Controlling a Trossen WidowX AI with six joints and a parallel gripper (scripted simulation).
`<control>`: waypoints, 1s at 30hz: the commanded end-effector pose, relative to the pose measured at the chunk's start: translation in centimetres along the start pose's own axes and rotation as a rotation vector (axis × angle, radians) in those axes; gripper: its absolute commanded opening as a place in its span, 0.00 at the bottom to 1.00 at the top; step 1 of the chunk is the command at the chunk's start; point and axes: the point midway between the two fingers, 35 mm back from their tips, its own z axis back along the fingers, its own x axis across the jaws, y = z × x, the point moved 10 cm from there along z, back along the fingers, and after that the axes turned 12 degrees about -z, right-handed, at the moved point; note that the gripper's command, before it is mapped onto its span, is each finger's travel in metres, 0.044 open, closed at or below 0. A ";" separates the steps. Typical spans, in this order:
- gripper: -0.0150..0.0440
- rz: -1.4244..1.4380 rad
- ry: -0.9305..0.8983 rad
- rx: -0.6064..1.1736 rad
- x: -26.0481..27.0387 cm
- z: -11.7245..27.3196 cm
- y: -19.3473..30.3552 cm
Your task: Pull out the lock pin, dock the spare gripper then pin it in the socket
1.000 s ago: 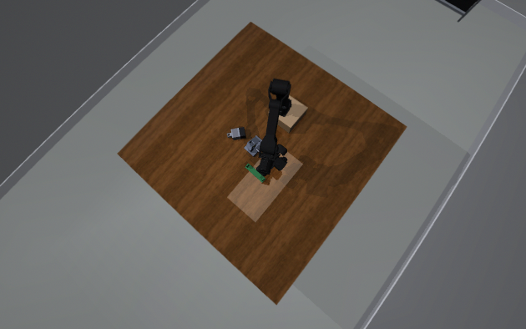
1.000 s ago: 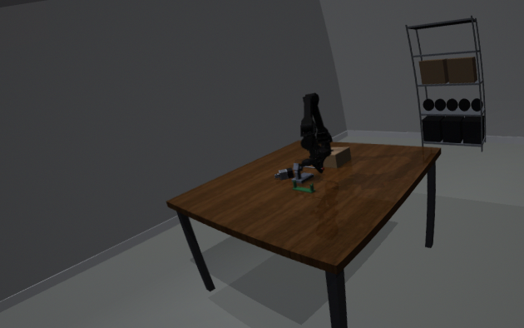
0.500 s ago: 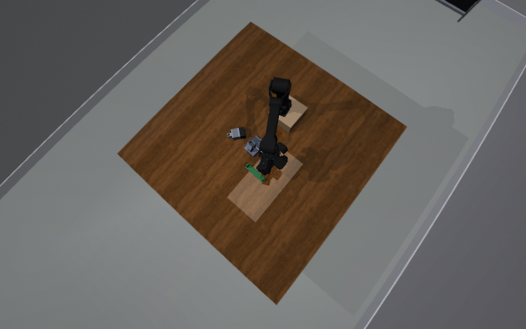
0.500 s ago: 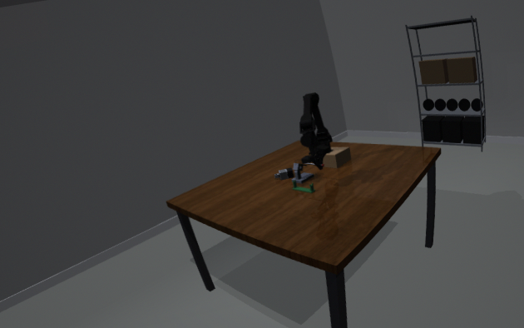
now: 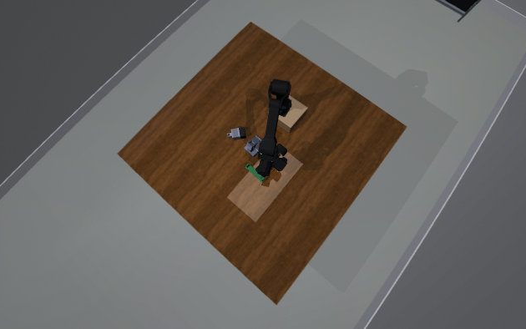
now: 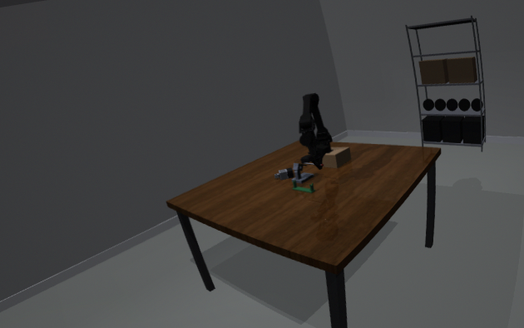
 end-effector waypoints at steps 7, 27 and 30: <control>0.25 -0.004 -0.002 0.002 -2.5 0.2 -2.0; 0.25 -0.002 0.003 -0.002 -7.1 0.2 -5.7; 0.25 -0.001 0.004 -0.003 -7.7 0.1 -6.2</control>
